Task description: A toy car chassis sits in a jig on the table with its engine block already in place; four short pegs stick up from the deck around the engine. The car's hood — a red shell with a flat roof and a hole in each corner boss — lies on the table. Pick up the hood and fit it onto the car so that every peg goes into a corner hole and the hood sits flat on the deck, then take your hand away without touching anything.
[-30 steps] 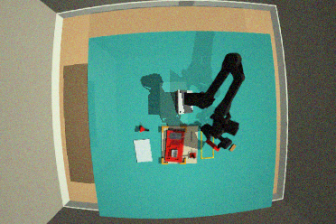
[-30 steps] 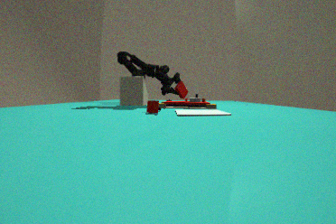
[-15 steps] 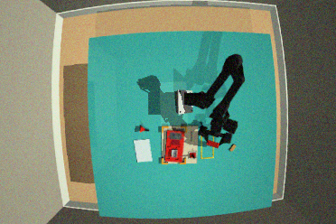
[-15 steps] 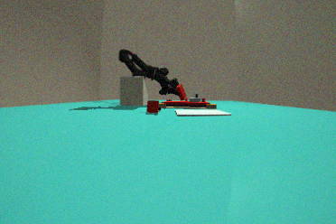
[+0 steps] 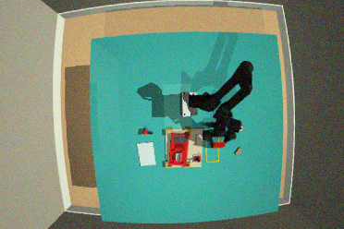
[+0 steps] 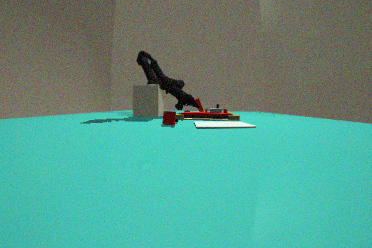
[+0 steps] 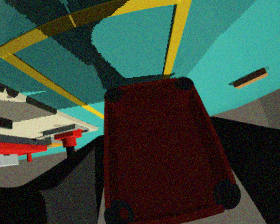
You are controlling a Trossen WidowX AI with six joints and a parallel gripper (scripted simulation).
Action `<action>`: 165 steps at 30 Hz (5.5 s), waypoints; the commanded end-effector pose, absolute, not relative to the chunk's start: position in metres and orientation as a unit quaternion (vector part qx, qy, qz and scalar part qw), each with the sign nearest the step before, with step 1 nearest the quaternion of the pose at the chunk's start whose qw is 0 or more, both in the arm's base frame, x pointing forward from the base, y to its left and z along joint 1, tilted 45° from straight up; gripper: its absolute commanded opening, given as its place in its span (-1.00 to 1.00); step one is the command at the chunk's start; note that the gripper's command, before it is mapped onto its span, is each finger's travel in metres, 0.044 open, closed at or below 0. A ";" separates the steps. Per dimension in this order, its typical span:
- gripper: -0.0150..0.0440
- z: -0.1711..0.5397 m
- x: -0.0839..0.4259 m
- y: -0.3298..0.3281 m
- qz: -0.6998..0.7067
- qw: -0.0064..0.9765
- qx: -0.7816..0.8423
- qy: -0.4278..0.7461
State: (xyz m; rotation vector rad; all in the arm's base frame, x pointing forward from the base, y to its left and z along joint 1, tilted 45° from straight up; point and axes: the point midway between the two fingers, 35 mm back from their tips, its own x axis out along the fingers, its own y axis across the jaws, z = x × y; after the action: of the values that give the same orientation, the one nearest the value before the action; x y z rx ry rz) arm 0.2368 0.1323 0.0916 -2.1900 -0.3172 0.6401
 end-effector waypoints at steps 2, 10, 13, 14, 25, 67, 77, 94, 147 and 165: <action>-0.49 0.081 0.229 0.137 0.263 0.380 -0.876 -0.135; -0.14 0.091 0.236 0.133 0.247 0.394 -0.876 -0.127; 0.13 0.091 0.236 0.133 0.247 0.394 -0.876 -0.127; 0.22 0.091 0.236 0.133 0.247 0.394 -0.876 -0.127; 1.00 0.091 0.236 0.133 0.247 0.394 -0.876 -0.127; 0.47 0.144 0.192 0.062 0.273 0.364 -0.882 -0.127; 1.00 0.142 0.195 0.067 0.405 0.598 -0.692 0.019; 1.00 0.136 0.219 0.090 0.390 0.762 0.056 0.514; 1.00 0.115 0.236 0.111 0.262 0.653 0.283 0.652; 1.00 0.104 0.235 0.122 0.262 0.653 0.283 0.652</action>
State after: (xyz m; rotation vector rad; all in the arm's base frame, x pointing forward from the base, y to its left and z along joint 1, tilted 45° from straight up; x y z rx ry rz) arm 0.2368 0.1206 0.1078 0.6388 1.4710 0.5986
